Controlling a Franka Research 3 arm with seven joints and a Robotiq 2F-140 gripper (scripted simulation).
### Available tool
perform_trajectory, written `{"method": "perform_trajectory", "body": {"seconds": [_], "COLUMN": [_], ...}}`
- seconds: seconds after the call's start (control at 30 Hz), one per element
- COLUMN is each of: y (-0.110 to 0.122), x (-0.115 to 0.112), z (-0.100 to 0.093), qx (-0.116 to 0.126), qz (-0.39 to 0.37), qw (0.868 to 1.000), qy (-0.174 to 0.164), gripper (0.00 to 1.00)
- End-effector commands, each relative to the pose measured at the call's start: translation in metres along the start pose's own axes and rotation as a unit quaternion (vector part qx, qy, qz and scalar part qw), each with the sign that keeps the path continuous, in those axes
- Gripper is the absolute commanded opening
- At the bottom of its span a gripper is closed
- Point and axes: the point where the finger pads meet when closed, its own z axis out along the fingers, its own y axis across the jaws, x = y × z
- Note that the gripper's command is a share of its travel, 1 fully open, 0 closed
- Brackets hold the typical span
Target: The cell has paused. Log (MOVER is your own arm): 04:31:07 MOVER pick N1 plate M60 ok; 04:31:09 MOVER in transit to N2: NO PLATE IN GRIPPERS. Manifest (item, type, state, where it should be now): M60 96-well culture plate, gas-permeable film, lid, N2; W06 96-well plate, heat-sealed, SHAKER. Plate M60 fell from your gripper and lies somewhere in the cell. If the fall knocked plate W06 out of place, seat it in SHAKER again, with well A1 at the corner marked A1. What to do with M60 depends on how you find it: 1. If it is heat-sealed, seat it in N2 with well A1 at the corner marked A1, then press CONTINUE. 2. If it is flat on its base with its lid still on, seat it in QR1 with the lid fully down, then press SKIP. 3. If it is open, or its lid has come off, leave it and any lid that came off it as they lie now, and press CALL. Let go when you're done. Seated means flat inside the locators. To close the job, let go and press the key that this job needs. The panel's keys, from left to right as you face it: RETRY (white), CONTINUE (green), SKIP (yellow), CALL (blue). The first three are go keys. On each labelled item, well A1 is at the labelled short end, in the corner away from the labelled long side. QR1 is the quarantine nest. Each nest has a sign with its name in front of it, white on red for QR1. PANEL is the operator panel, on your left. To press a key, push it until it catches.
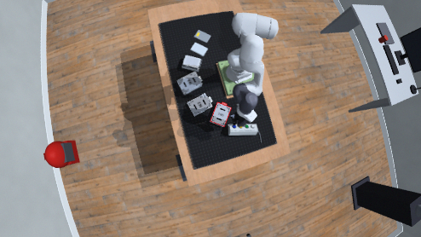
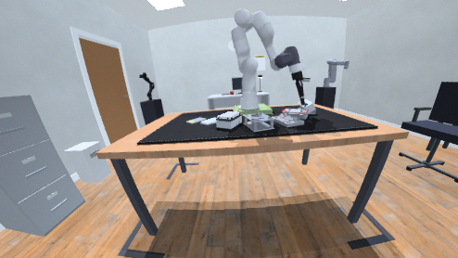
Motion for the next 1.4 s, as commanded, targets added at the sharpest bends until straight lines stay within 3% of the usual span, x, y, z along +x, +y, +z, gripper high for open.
{"method": "perform_trajectory", "body": {"seconds": [0.0,1.37], "y": [-0.0007,-0.0007], "x": [0.0046,0.0053], "z": [0.0003,0.0026], "qx": [0.002,0.002], "qz": [-0.002,-0.002], "qw": [1.0,1.0], "qy": [0.005,0.005], "gripper": [0.1,0.1]}}
